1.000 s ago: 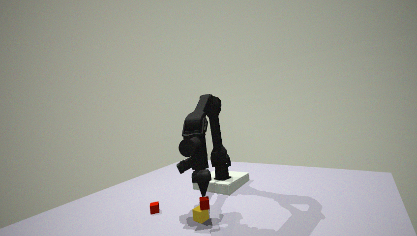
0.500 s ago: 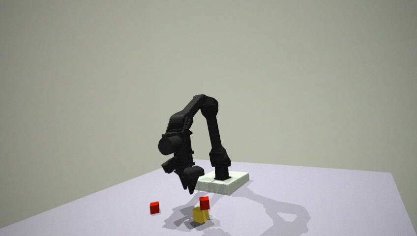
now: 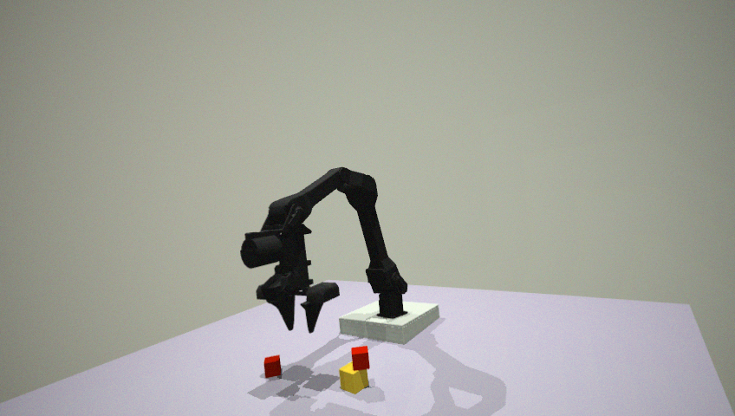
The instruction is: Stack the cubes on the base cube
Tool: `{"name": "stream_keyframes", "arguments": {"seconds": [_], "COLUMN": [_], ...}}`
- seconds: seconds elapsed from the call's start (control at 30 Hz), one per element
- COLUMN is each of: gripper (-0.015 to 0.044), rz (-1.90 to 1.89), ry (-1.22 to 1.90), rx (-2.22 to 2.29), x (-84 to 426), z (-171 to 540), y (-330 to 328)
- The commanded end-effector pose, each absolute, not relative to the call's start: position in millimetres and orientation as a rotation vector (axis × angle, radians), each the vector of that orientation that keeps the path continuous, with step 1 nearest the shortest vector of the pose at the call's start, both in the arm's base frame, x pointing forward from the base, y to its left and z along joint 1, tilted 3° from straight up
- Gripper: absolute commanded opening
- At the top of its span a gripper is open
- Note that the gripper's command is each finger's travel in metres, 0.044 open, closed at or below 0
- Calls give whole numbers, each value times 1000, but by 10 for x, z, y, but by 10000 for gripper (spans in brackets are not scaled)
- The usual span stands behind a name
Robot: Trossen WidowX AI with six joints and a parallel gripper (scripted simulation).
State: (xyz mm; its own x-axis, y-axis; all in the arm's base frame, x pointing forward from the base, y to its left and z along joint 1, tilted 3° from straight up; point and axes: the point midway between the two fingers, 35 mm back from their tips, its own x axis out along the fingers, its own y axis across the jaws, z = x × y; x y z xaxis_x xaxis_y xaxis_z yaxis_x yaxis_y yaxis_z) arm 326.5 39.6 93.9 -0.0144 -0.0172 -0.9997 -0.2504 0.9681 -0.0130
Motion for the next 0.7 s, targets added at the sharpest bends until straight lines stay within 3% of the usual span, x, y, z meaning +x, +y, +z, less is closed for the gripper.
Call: {"name": "stream_keyframes", "arguments": {"seconds": [0.0,0.43,0.67], "gripper": [265,265,265], "rz": [363,751,771], "ry": [1556,1459,1452], "rx": [-396,-785,-805], "x": [3373,3449,3448], "z": [996,1111,1117], "y": [86,-629,-667]}}
